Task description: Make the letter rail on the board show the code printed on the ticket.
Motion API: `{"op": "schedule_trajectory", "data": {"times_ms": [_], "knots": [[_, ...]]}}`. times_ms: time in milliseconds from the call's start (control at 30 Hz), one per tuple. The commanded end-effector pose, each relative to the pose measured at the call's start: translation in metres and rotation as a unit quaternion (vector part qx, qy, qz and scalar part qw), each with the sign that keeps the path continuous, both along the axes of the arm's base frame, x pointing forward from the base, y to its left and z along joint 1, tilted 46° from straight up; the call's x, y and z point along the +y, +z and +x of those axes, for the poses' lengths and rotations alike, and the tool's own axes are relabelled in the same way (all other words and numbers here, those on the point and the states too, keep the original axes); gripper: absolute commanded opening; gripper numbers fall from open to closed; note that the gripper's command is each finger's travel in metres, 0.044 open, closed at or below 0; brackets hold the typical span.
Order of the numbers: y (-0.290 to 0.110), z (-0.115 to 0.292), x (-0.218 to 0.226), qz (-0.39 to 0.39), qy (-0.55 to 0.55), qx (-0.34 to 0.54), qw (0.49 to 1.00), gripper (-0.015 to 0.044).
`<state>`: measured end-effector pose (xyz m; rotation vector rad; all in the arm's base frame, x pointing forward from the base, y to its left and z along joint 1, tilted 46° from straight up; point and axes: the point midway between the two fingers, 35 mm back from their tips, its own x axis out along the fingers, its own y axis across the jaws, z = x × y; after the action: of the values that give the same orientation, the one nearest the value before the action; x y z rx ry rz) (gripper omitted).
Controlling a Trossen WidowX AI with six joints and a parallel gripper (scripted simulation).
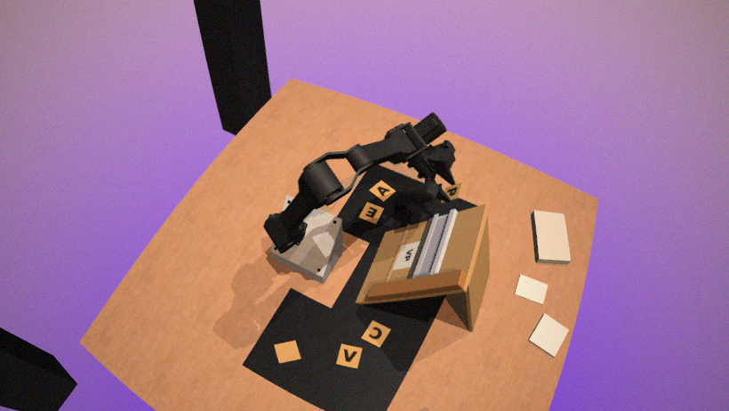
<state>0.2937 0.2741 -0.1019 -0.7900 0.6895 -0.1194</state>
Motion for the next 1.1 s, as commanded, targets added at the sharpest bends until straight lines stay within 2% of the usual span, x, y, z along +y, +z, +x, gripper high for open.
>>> {"op": "schedule_trajectory", "data": {"times_ms": [0,1067], "knots": [[0.003,0.000,-0.002,-0.001,0.001,-0.001,1.000,0.0000],[0.013,0.003,-0.013,-0.002,0.001,-0.001,1.000,0.0000]]}}
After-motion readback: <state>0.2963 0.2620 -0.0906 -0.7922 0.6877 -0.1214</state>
